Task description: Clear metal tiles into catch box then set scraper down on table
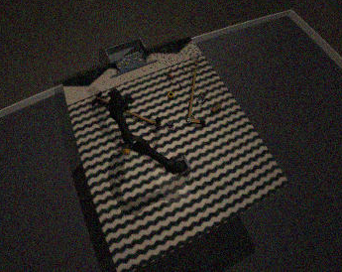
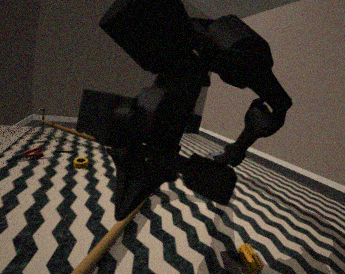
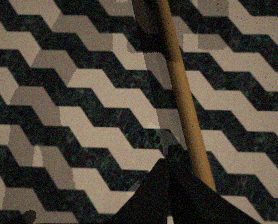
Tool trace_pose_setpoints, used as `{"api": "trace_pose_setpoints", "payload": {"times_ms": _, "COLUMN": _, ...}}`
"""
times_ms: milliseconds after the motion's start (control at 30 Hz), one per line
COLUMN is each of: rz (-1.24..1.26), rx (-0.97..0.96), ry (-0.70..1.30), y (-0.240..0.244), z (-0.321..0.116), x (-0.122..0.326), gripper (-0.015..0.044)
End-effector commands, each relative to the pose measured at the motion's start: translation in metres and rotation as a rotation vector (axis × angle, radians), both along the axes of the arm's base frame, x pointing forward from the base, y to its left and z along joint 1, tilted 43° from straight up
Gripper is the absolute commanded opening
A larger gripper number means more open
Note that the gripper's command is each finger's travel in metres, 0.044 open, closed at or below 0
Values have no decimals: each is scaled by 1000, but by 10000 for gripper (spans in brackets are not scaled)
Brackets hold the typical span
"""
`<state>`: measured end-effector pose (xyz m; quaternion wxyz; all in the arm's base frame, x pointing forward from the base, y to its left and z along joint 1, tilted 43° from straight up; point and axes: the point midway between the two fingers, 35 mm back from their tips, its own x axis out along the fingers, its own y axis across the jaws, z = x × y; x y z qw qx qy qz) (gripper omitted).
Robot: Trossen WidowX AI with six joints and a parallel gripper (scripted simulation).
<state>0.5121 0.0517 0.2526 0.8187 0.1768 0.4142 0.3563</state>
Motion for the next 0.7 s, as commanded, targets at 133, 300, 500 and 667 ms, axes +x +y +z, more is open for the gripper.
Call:
{"api": "trace_pose_setpoints", "payload": {"times_ms": 133, "rz": -10, "rx": 11, "ry": -2, "y": -2, "z": 8, "x": -3, "gripper": 0}}
{"api": "trace_pose_setpoints", "payload": {"times_ms": 300, "rz": -11, "rx": 10, "ry": 0, "y": 4, "z": 2, "x": -1, "gripper": 0}}
{"api": "trace_pose_setpoints", "payload": {"times_ms": 500, "rz": -12, "rx": 10, "ry": 4, "y": 11, "z": -6, "x": 3, "gripper": 0}}
{"api": "trace_pose_setpoints", "payload": {"times_ms": 667, "rz": -13, "rx": 10, "ry": 6, "y": 18, "z": -13, "x": 5, "gripper": 0}}
